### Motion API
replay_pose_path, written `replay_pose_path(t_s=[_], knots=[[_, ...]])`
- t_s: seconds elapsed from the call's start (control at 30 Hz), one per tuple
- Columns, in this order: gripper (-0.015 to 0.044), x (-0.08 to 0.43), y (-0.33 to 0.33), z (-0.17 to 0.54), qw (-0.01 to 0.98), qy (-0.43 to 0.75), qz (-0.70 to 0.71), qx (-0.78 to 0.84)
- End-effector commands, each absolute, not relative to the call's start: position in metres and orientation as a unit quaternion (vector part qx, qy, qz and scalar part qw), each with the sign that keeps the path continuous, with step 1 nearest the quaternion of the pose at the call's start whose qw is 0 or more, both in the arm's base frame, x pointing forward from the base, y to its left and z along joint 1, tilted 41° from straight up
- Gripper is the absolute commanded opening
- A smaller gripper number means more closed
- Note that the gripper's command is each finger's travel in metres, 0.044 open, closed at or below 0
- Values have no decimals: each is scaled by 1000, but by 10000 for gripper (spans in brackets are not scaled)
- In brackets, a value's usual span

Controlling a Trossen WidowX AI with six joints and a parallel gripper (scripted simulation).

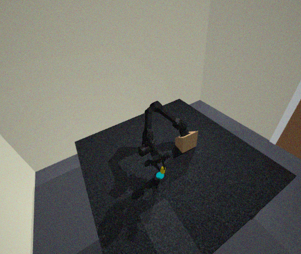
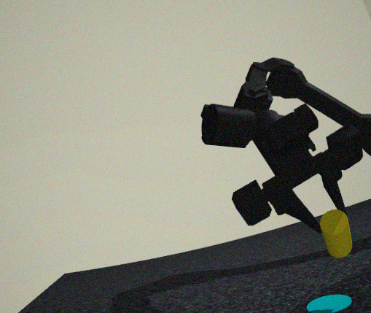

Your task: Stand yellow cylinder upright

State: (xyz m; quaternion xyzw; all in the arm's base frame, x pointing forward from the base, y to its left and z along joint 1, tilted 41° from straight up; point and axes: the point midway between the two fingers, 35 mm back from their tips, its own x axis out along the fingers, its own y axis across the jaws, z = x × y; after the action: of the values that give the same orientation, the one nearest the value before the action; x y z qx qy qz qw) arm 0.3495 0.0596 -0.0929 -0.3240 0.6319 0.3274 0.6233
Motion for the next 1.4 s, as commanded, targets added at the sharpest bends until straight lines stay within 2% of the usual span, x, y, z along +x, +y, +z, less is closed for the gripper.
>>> replay_pose_path(t_s=[0.0, 1.37], knots=[[105, 348, 59, -92, 631, 623, 337, -318], [105, 349, 54, -84, 711, 507, 397, -281]])
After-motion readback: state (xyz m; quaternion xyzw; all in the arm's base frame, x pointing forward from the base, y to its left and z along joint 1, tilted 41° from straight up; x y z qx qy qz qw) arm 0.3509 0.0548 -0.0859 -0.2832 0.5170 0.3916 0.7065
